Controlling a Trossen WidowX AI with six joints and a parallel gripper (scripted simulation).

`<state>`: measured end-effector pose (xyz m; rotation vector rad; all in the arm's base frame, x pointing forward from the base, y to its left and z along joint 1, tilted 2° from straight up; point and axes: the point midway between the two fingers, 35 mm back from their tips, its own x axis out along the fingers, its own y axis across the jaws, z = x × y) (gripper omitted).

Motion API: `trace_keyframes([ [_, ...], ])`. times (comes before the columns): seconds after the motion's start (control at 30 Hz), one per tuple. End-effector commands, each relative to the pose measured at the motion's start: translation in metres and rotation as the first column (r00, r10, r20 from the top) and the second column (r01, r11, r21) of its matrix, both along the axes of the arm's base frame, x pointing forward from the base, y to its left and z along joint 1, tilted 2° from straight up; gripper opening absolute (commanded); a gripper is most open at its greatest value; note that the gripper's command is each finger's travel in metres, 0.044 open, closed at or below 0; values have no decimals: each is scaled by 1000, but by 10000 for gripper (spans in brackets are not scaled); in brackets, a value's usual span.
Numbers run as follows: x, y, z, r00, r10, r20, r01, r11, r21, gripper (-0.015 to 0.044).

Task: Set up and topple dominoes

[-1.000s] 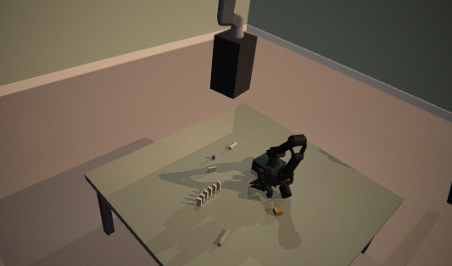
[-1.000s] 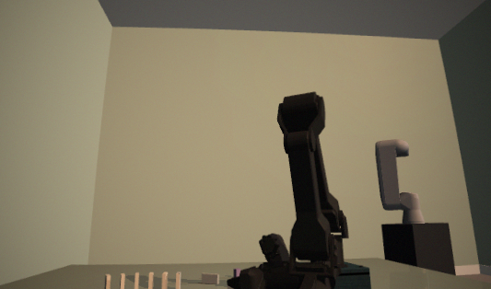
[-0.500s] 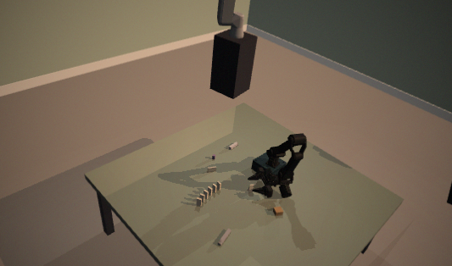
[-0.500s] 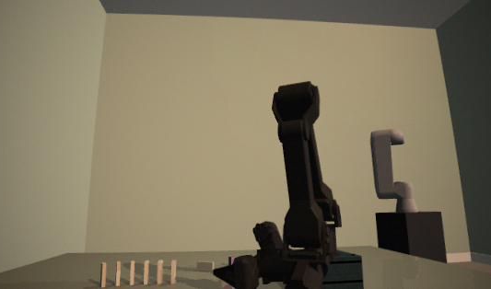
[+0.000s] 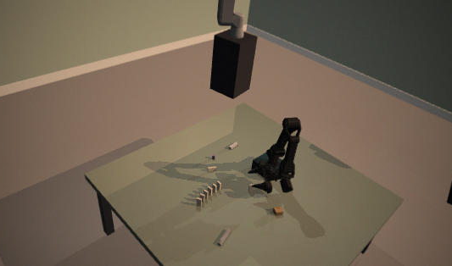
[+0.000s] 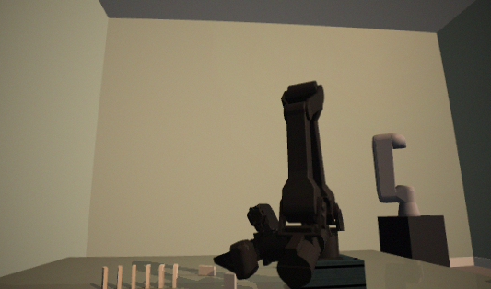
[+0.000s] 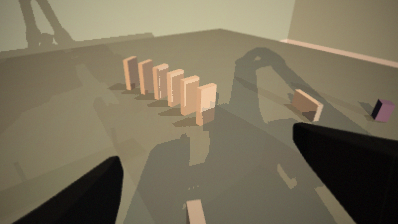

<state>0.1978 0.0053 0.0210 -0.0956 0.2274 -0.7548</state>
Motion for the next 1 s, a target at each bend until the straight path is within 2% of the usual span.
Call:
trace_keyframes([
  [0.0,7,-1,-7,961,-71,-266,61,997,-47,440],
  [0.2,16,-1,-15,695,-33,-718,-7,999,-52,440],
  [0.37,21,5,-12,372,161,-914,-155,982,110,440],
  [0.47,21,2,-6,188,269,-945,-231,947,224,440],
  [0.57,21,0,1,77,356,-931,-264,908,325,440],
  [0.77,21,-4,17,-119,486,-866,-368,788,493,440],
  [0.97,21,-8,38,-273,584,-764,-477,608,635,440],
])
